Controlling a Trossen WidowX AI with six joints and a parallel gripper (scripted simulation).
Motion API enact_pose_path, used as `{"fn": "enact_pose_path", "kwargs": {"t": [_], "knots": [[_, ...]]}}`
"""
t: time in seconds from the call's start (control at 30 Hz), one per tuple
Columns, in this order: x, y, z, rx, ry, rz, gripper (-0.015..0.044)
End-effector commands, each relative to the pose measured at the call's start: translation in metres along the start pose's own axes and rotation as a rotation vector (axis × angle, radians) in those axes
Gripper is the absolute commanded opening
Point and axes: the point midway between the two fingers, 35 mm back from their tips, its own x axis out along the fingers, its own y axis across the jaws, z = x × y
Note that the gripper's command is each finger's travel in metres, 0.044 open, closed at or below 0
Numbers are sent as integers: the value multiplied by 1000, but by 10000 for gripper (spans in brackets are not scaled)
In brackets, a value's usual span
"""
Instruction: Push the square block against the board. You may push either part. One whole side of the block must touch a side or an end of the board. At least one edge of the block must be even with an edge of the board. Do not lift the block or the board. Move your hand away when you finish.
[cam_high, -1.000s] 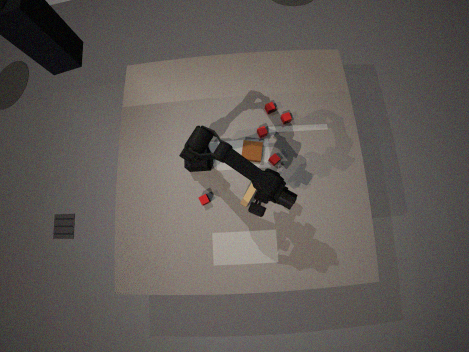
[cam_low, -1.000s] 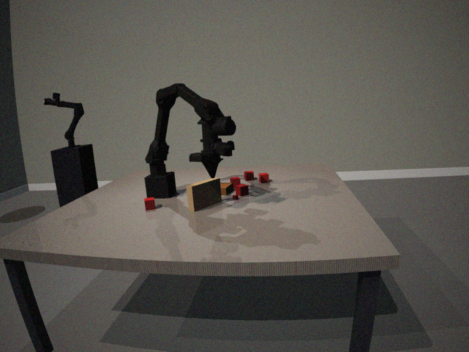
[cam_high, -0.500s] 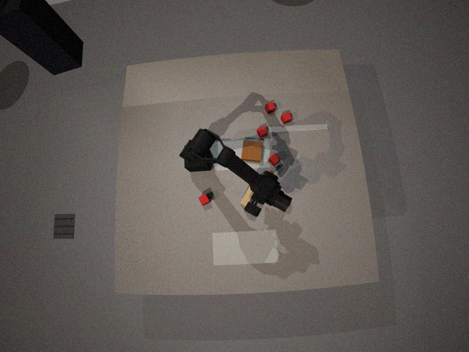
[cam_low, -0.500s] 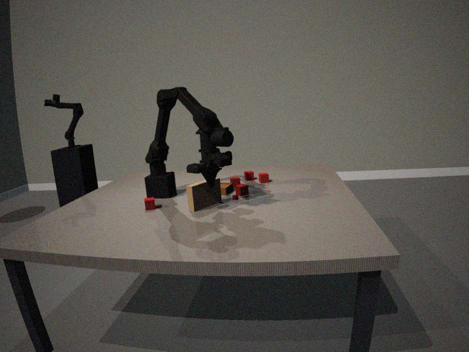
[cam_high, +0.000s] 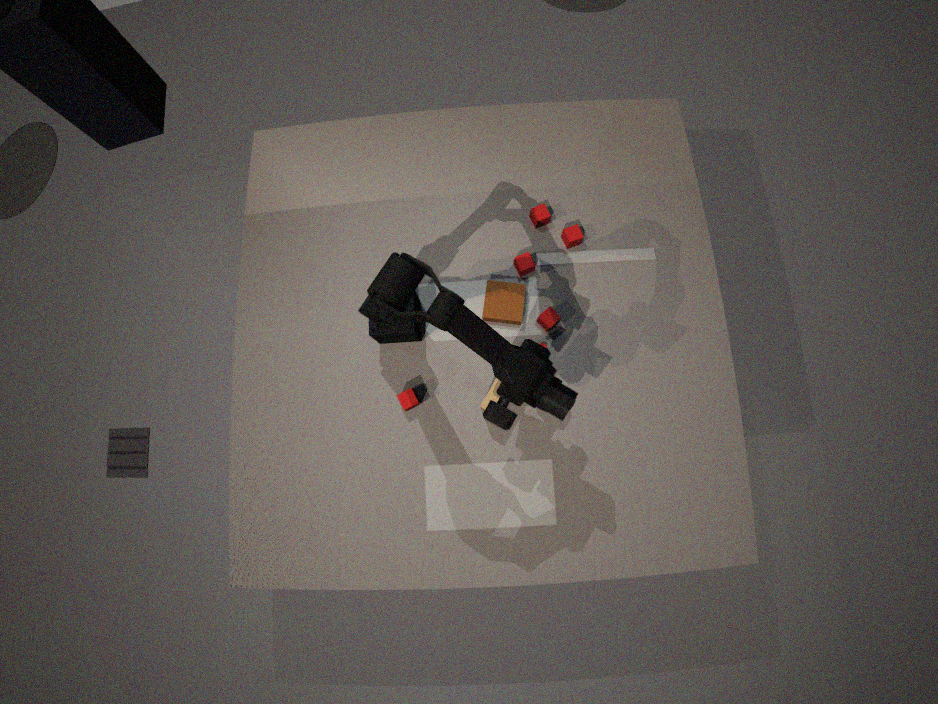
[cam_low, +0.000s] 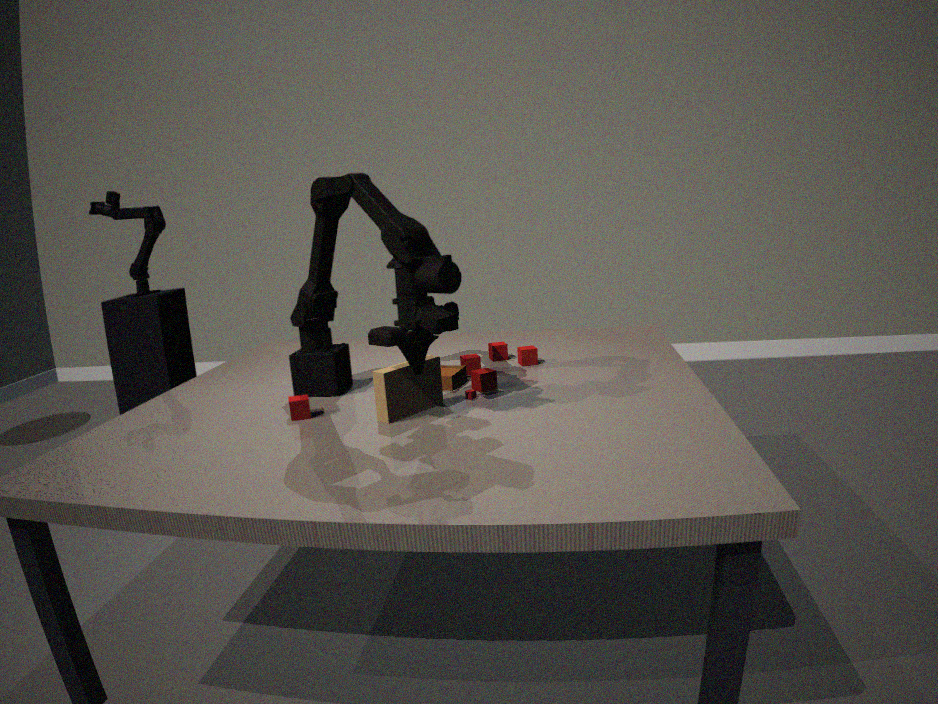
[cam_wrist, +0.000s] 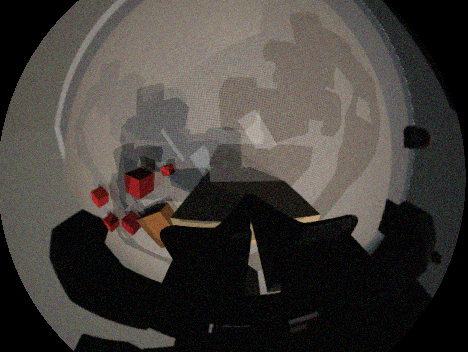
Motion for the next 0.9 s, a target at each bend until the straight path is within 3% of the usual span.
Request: {"fn": "enact_pose_path", "kwargs": {"t": [0.0,0.87], "knots": [[0,1,-5,4,0,5,0],[1,1,-30,4,1,4,0]]}}
